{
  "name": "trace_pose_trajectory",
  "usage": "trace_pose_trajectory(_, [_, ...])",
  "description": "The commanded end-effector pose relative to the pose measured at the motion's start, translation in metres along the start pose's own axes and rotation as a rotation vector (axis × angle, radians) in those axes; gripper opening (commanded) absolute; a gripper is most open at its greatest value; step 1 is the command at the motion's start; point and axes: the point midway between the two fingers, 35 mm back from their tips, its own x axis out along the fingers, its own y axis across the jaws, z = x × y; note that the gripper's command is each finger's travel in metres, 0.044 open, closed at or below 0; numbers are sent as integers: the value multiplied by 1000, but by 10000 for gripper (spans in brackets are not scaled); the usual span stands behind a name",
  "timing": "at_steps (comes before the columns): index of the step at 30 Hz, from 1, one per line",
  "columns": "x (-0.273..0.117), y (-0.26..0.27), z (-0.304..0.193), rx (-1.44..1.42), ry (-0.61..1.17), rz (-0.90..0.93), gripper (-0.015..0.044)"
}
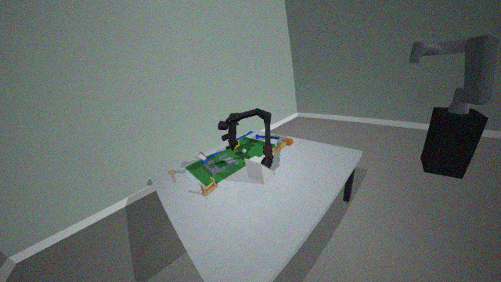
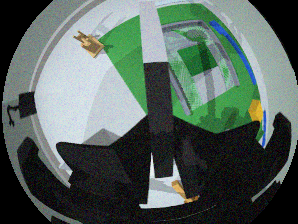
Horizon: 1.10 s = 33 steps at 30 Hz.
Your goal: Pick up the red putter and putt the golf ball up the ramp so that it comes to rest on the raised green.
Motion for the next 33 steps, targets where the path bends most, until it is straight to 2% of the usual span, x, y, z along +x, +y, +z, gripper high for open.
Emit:
trace_pose_trajectory(1, [-7, -8, -18, 87, -1, -17, 0])
trace_pose_trajectory(17, [-29, -37, -100, 479, -2, -87, 0])
trace_pose_trajectory(33, [-41, -43, -185, 873, -8, -165, 0])
